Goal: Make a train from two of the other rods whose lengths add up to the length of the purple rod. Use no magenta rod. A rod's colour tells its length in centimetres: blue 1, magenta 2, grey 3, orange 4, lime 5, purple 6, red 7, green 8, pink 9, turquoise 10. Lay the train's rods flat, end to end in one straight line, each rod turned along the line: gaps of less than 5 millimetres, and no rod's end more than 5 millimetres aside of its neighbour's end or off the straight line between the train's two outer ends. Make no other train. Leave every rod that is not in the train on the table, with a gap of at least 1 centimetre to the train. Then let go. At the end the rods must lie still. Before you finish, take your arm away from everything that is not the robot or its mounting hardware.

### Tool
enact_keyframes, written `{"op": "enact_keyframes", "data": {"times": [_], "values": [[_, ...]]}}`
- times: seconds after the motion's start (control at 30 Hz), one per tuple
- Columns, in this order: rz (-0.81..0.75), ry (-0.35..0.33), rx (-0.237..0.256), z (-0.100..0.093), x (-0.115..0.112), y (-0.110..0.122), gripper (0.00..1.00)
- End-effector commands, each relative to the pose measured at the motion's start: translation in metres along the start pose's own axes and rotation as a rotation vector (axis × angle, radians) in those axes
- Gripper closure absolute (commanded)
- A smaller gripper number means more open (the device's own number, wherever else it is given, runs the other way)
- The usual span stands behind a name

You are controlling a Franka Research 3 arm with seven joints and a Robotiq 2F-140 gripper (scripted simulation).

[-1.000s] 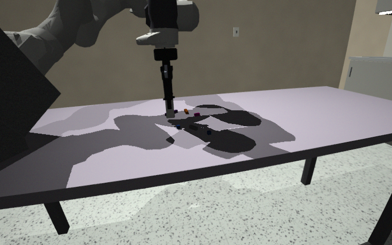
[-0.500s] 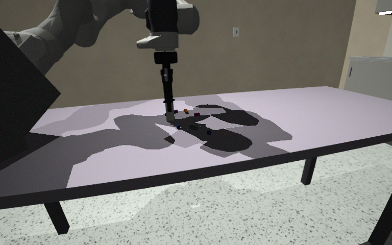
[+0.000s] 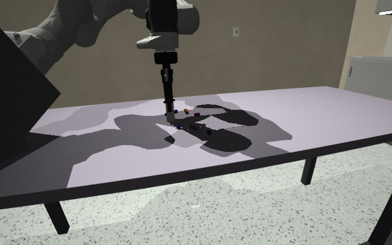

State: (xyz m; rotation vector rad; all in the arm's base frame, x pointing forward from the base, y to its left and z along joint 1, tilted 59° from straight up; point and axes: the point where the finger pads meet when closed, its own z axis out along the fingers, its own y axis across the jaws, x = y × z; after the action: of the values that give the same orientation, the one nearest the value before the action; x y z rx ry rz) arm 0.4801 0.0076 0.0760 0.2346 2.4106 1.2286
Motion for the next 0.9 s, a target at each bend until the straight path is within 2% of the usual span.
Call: {"op": "enact_keyframes", "data": {"times": [0.0, 0.73, 0.87], "values": [[-0.007, -0.001, 0.002, 0.0008, -0.0008, -0.0005, 0.97], [-0.007, -0.001, 0.002, 0.0008, -0.0008, -0.0005, 0.97], [-0.007, -0.001, 0.002, 0.0008, -0.0008, -0.0005, 0.92]]}}
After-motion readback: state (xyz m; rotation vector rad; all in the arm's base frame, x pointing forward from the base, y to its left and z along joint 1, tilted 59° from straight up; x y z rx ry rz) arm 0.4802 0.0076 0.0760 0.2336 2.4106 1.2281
